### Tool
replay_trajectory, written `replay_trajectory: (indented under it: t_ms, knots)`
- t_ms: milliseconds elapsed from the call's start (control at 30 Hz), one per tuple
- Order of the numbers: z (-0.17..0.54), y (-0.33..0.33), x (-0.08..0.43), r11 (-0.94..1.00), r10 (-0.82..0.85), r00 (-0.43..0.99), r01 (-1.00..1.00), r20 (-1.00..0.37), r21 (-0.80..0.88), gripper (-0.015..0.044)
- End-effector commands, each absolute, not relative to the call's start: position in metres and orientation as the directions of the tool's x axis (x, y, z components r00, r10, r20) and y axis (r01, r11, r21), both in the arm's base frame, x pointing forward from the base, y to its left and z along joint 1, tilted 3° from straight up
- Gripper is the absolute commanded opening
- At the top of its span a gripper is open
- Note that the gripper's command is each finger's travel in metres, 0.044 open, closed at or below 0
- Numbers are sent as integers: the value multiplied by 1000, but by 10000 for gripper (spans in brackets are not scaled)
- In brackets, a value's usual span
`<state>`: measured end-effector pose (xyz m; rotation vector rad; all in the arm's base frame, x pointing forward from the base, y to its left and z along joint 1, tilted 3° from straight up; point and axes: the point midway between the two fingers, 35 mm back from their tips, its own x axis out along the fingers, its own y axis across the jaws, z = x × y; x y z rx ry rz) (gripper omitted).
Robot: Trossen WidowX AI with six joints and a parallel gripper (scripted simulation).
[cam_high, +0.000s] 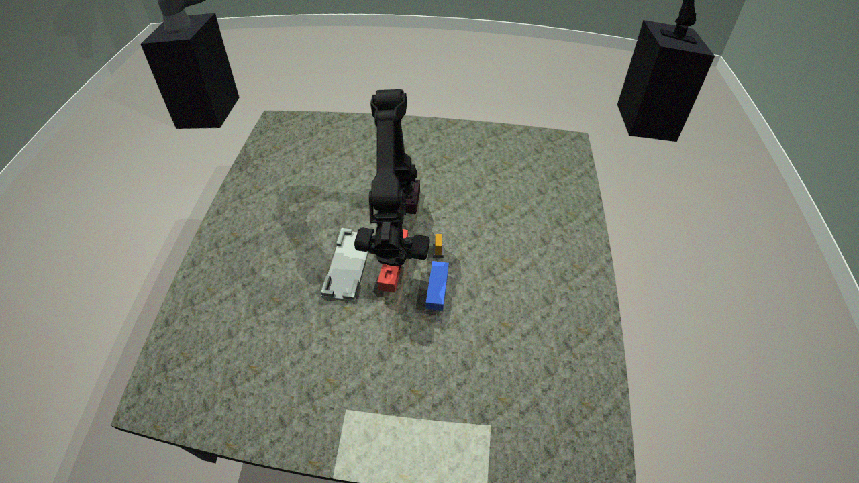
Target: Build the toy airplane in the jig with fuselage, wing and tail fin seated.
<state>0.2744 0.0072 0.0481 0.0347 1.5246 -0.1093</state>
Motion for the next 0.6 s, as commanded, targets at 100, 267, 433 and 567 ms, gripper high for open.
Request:
replay_trajectory:
  t_ms: [100,267,433,567]
  knots:
    - [69,8,276,994,-53,50,97,-997,-48,0]
    - [84,9,275,994,-53,50,97,-997,-48,0]
    - [100,10,273,994,-52,51,97,-997,-47,0]
    - [112,10,271,994,-52,51,97,-997,-47,0]
